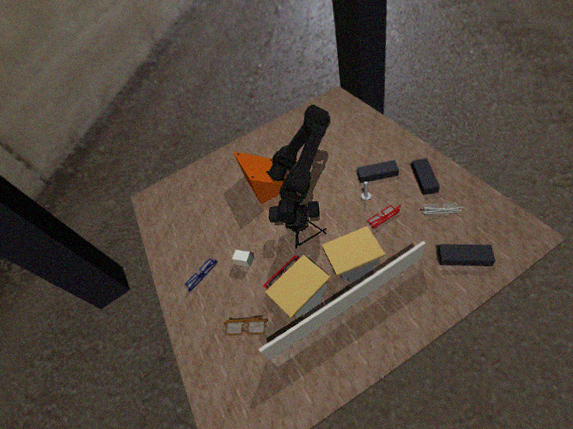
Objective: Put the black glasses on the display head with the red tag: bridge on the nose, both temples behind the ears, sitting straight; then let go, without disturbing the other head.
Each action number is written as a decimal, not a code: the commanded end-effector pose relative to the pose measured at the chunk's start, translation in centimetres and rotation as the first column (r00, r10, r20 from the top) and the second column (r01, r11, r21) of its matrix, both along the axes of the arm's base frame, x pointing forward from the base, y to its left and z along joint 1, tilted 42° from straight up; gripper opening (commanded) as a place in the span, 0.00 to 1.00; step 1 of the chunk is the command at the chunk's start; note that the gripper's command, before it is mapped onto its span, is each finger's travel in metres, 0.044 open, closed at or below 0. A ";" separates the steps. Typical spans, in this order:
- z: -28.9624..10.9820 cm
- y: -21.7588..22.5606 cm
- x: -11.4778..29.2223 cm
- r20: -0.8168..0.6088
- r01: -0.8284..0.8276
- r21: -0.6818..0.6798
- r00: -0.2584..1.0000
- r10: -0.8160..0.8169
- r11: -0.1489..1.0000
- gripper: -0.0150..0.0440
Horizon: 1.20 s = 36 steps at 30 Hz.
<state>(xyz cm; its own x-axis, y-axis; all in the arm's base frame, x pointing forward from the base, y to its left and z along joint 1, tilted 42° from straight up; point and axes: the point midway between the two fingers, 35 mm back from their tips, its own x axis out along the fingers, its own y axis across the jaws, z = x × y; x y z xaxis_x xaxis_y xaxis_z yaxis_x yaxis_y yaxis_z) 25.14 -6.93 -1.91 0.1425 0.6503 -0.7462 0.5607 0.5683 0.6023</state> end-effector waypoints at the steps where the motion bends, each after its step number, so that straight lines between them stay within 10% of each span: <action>1: 0.2 0.3 0.1 -0.001 0.002 0.005 1.000 -0.002 1.000 0.46; 36: 4.2 -4.0 -0.4 -0.003 0.002 -0.003 1.000 -0.002 1.000 0.25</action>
